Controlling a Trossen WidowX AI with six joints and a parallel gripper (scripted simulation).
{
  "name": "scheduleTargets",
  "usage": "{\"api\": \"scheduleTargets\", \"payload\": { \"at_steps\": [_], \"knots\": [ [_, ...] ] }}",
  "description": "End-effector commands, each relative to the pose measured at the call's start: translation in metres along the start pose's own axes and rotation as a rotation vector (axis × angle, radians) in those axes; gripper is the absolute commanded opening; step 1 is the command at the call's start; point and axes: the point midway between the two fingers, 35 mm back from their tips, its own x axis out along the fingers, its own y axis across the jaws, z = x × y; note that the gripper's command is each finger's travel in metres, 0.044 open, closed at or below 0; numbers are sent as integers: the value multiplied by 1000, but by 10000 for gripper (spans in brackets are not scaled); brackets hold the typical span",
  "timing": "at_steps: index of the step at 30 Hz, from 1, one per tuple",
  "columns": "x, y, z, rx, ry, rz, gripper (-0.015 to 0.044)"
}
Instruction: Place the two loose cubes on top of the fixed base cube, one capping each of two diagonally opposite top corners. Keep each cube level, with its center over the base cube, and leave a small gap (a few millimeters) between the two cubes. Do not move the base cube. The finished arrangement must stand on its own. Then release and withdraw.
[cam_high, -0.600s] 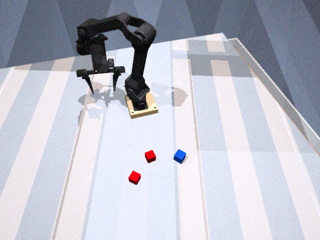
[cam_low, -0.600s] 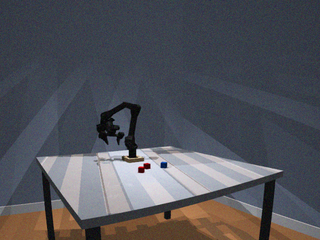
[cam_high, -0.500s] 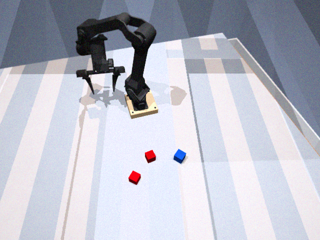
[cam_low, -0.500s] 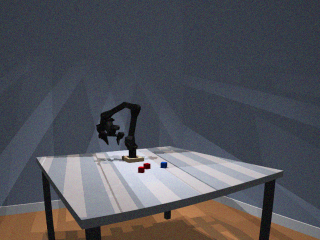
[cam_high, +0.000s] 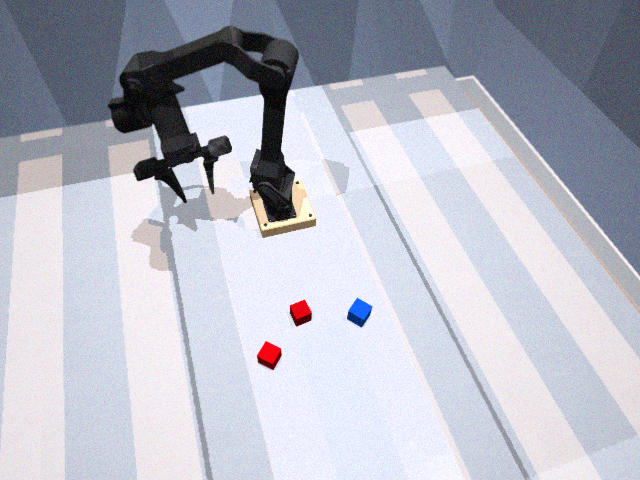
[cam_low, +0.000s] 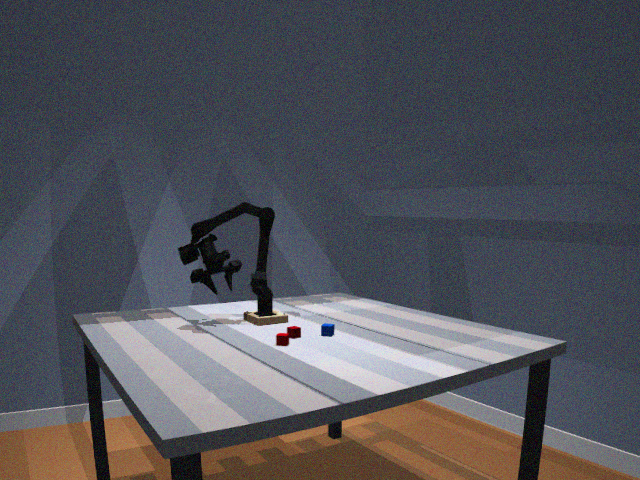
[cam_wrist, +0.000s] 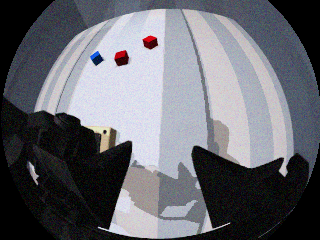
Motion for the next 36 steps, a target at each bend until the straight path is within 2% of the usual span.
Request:
{"api": "scheduleTargets", "payload": {
  "at_steps": [1,17,36],
  "knots": [
    [5,-11,11,52,67,45,265],
    [37,-38,71,224,312,85,265],
    [91,-31,167,427,494,-76,265]
  ]
}}
